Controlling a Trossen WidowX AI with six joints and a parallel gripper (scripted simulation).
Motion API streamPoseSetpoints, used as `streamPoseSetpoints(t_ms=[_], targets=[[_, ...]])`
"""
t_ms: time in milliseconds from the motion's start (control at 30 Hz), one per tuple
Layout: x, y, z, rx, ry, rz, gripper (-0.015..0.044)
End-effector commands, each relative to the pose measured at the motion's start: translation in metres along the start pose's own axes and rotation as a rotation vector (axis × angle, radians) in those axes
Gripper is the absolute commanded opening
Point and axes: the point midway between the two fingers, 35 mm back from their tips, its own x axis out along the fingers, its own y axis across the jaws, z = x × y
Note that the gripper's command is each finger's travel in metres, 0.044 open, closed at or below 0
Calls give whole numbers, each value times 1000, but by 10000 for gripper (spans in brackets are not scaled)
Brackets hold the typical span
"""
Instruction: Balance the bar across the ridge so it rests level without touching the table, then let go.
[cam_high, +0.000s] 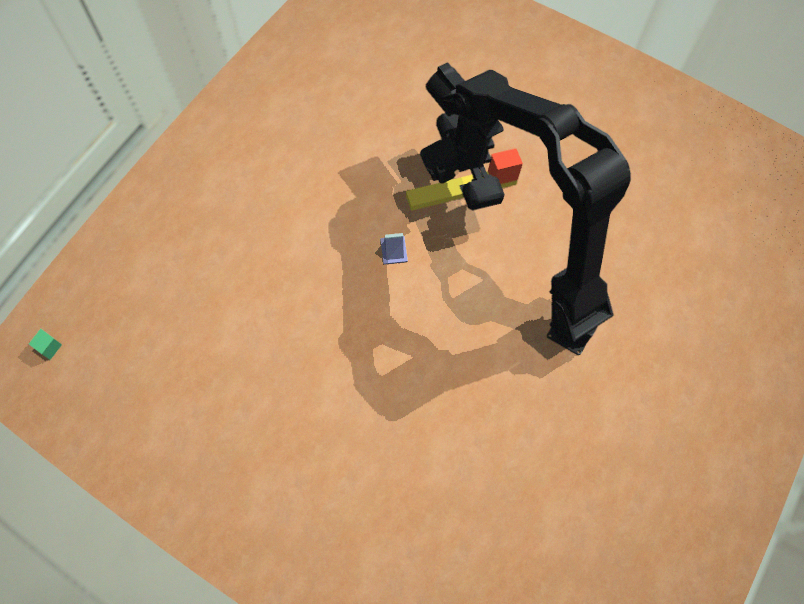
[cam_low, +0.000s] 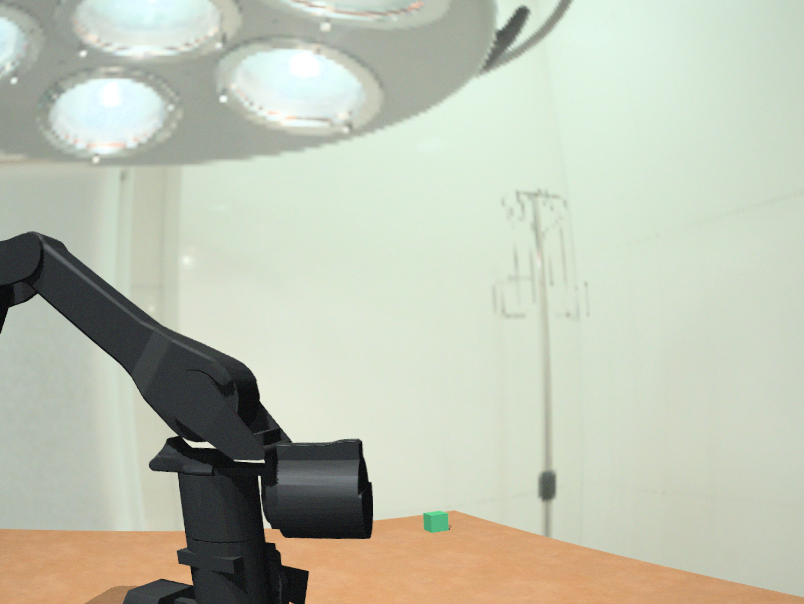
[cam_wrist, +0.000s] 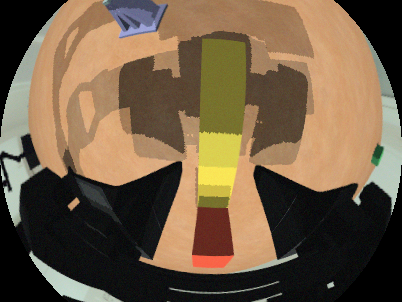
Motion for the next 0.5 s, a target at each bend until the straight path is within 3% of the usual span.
streamPoseSetpoints(t_ms=[0, 467], targets=[[7, 1, -1, -5, 5, 3, 315], [11, 1, -1, -5, 5, 3, 315]])
